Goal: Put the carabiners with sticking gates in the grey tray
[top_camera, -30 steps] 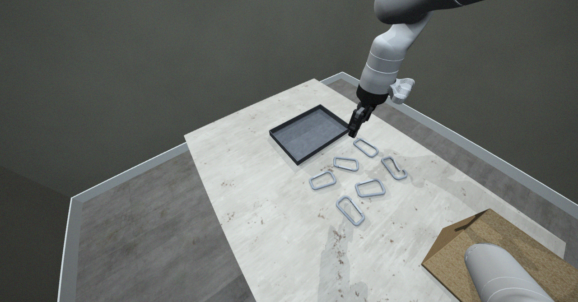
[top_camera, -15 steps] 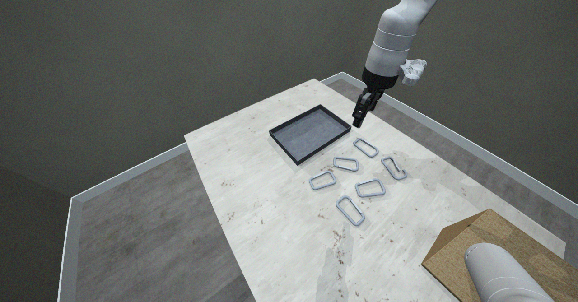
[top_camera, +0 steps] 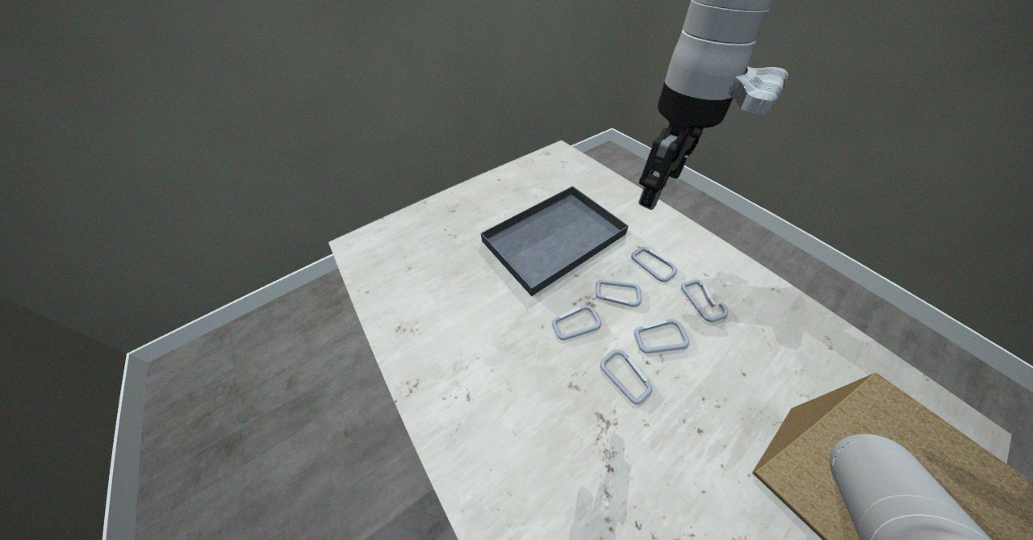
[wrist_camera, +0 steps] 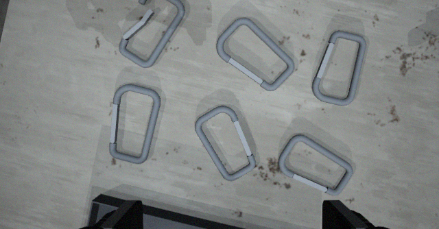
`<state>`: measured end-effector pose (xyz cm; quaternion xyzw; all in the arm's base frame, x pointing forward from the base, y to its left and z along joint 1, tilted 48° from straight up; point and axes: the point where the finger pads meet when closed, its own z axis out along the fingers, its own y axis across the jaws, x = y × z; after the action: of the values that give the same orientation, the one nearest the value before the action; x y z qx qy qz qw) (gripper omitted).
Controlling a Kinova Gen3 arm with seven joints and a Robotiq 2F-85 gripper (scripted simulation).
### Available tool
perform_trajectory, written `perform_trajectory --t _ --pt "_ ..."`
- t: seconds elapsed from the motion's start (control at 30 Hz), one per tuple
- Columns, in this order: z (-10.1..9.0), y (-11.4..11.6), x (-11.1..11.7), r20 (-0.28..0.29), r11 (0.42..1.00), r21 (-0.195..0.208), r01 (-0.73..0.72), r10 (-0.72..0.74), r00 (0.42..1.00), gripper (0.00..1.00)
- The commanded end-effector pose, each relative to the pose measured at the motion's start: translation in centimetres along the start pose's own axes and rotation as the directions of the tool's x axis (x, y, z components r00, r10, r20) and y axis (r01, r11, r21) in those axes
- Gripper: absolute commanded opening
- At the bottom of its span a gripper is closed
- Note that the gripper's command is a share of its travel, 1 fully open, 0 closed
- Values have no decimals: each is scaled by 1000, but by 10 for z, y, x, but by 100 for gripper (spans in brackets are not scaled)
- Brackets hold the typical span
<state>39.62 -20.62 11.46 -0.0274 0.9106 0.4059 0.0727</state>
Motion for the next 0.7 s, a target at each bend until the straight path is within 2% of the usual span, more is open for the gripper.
perform_trajectory --t 0.0,0.2,0.23,0.4,0.67 --pt "-6 -2 -1 9 1000 10 -3 3 1000 100" --pt "-6 -2 -1 9 1000 10 -3 3 1000 100" --pt "-6 -2 -1 1 962 5 273 -273 962 100" --pt "-6 -2 -1 -1 941 3 340 -340 941 100" --pt "-6 -2 -1 -1 941 3 340 -340 941 100"
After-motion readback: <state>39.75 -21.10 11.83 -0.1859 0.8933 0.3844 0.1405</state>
